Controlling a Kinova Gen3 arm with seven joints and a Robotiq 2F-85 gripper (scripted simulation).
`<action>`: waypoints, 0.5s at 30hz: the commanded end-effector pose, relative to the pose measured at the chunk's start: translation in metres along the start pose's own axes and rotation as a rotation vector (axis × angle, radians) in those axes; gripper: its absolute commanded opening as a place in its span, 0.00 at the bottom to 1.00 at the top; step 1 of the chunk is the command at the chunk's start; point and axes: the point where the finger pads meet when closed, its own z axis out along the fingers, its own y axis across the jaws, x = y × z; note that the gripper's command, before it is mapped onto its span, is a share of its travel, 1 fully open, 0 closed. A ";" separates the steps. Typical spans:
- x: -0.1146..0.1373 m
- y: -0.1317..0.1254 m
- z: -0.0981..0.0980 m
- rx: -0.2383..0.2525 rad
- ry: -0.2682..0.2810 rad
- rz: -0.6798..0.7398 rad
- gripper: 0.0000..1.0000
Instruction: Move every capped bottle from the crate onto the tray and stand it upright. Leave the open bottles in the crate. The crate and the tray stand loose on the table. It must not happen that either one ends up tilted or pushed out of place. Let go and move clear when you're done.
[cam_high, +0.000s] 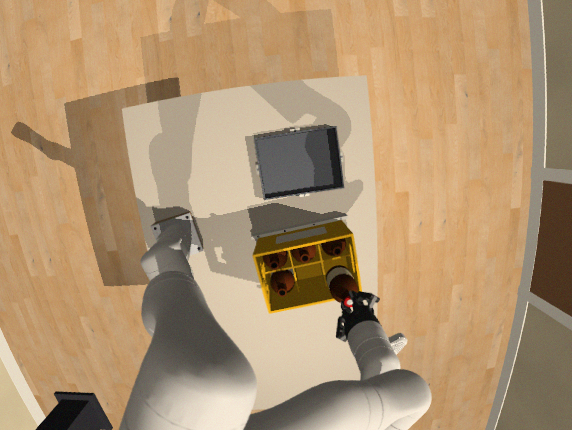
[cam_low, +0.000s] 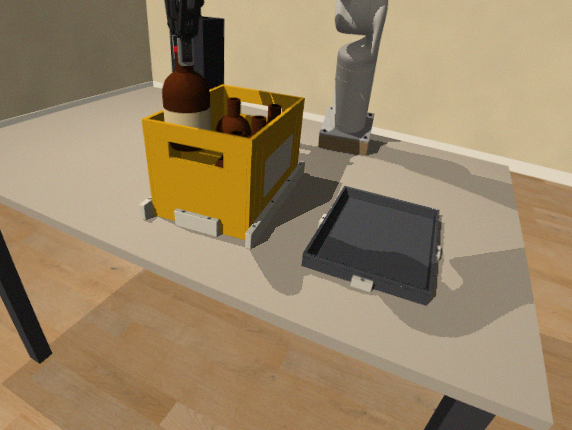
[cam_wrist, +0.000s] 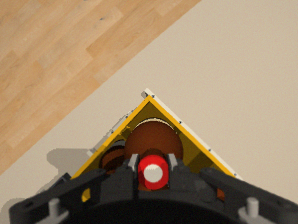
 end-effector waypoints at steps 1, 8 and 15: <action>0.003 -0.004 -0.013 0.013 0.013 -0.006 0.00; 0.002 -0.002 -0.025 0.008 0.009 -0.004 0.00; 0.002 -0.003 -0.044 0.012 0.012 -0.006 0.00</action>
